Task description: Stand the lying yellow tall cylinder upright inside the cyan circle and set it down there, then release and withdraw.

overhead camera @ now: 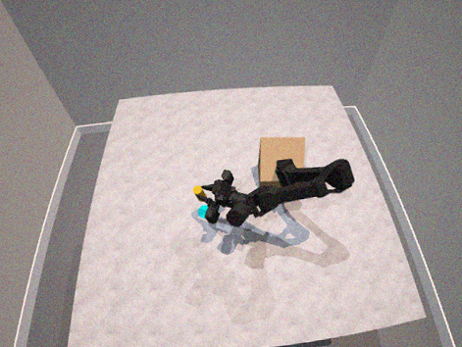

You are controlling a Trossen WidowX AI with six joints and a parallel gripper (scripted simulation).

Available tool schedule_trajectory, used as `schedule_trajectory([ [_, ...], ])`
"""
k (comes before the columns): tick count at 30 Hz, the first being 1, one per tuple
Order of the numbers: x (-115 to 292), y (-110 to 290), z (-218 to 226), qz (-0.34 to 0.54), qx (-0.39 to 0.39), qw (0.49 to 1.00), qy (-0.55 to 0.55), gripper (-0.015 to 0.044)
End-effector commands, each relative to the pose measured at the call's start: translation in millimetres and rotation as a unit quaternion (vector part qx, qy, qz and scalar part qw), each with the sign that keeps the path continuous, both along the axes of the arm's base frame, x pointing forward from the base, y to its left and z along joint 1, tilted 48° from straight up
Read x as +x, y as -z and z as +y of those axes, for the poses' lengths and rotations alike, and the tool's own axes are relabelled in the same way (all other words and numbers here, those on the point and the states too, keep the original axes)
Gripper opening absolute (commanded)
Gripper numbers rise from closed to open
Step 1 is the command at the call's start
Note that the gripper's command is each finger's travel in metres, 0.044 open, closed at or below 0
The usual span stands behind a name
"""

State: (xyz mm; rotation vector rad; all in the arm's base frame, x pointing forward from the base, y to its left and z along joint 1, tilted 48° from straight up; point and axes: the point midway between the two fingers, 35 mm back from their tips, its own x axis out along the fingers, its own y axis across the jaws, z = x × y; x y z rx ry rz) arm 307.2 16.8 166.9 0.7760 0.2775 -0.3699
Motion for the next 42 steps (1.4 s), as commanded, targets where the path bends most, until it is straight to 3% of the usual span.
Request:
schedule_trajectory([
  [1, -3.0, -3.0, -1.5, -0.019, 0.008, 1.000, 0.013, 0.0105],
  [32, -10.6, -7.9, -2.7, -0.062, 0.029, 0.997, 0.034, 0.0105],
  [42, -3.1, 9.1, 16.5, -0.059, 0.031, 0.997, 0.035, 0.0105],
])
